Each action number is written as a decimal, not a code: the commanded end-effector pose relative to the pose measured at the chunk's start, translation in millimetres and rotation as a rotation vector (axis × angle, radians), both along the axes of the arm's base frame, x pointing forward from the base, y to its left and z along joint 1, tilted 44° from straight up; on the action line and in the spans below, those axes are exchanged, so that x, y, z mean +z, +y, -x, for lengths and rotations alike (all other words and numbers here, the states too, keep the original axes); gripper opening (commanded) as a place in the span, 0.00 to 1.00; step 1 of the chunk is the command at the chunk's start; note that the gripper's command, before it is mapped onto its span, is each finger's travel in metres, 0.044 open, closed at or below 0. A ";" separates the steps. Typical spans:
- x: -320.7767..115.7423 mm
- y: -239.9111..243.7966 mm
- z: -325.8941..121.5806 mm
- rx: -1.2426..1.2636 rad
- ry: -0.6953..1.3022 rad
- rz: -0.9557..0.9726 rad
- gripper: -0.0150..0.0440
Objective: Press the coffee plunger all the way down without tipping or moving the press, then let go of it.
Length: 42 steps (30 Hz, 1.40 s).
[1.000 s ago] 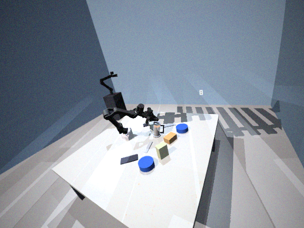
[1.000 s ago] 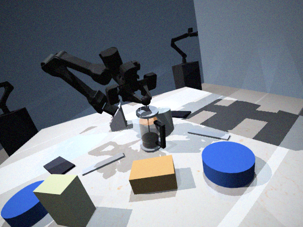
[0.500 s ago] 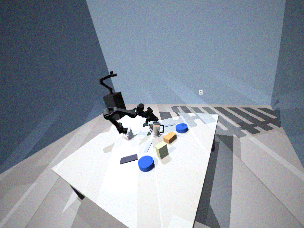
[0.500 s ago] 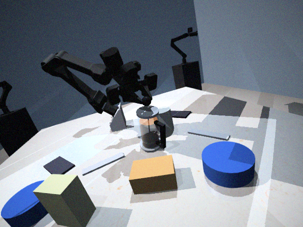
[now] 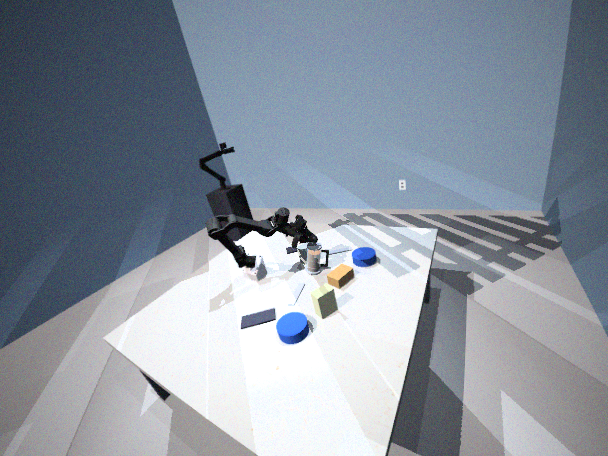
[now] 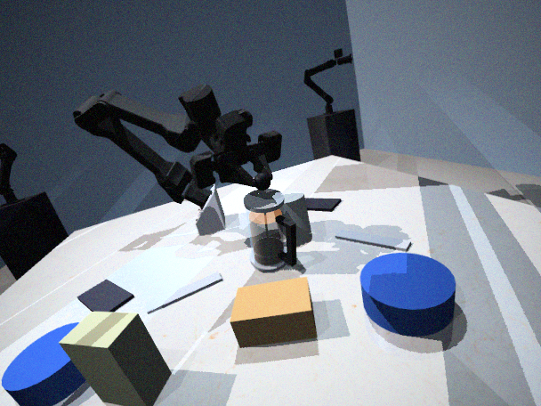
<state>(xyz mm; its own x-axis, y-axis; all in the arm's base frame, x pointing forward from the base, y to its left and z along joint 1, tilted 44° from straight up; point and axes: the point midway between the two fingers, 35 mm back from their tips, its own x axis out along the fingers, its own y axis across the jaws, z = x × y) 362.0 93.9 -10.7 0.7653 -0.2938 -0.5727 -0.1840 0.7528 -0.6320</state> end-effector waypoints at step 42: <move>-1.2 -0.1 -1.5 -0.001 0.003 0.003 1.00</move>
